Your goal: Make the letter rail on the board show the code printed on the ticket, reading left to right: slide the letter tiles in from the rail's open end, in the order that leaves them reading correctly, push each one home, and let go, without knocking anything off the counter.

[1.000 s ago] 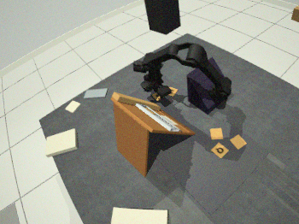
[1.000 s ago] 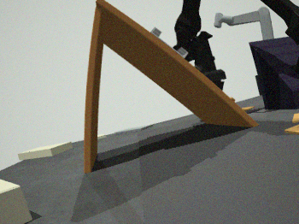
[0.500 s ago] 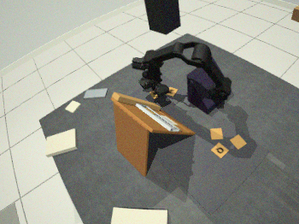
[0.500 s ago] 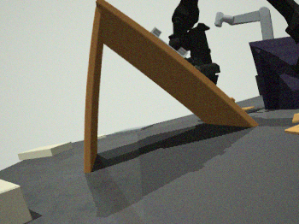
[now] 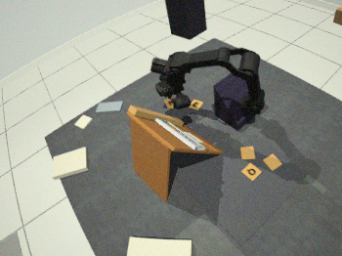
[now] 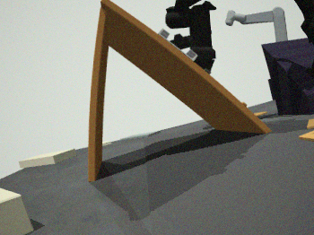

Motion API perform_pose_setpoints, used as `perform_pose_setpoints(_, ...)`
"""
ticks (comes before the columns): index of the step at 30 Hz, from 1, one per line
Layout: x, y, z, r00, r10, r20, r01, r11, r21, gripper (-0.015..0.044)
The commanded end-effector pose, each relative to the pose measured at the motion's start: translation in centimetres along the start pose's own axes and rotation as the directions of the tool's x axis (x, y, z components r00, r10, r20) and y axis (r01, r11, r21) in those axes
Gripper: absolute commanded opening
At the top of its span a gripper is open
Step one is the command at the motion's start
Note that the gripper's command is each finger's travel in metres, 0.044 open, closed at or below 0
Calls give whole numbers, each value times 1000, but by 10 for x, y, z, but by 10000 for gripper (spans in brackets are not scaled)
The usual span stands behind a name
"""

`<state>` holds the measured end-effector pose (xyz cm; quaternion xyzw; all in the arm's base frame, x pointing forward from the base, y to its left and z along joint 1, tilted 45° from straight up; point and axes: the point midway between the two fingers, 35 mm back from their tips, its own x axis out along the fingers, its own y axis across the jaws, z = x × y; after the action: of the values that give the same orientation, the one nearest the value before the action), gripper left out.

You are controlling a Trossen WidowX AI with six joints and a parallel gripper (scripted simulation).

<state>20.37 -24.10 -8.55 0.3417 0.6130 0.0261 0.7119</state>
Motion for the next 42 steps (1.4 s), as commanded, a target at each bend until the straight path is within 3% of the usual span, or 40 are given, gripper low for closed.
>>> perform_pose_setpoints(1,-13,10,8,999,-21,40,21,1000,10,0)
perform_pose_setpoints(22,-72,75,37,963,-114,244,102,993,62,0)
perform_pose_setpoints(42,-111,169,46,895,-29,445,27,1000,10,0)
